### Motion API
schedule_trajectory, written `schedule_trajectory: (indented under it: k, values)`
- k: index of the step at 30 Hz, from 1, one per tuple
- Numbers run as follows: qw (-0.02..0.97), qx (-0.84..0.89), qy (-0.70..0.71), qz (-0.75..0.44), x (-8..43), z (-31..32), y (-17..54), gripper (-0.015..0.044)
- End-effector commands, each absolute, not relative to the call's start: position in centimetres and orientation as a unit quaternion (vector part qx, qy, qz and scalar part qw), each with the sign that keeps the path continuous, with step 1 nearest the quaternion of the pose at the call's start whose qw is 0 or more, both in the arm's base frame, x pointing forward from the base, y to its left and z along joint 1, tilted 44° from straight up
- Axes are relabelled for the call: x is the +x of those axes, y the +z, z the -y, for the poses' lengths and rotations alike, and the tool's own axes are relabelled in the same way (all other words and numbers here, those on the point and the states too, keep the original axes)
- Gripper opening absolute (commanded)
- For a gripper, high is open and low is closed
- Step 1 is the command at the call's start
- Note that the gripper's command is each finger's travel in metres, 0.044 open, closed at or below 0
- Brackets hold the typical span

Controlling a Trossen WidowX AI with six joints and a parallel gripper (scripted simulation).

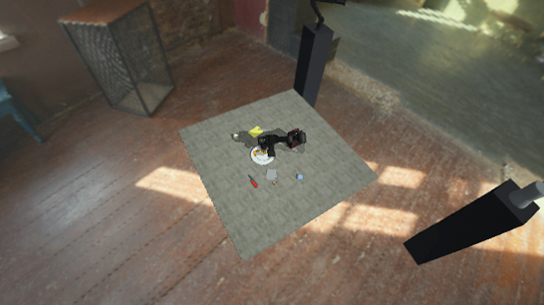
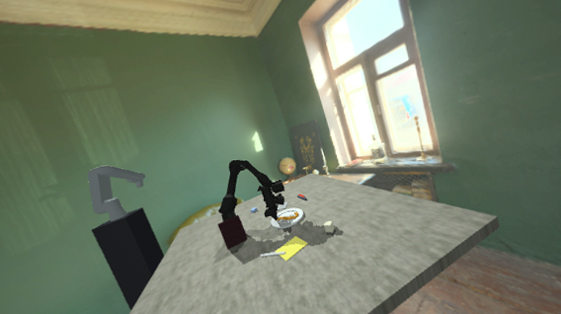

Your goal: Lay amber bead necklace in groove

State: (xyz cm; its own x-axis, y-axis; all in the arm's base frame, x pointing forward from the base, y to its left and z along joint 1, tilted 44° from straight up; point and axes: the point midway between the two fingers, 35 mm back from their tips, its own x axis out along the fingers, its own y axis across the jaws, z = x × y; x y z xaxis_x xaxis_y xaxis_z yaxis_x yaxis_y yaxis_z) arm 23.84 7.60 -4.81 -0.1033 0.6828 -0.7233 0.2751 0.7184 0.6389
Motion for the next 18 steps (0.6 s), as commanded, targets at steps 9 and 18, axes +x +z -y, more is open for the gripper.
schedule_trajectory:
  k: [9, 18]
  values:
    - [0.58, 0.335, 0.175, -0.722, 23.92, -6.96, -4.23, 0.0]
    - [0.58, 0.335, 0.175, -0.722, 23.64, -6.92, -4.77, 0.0]
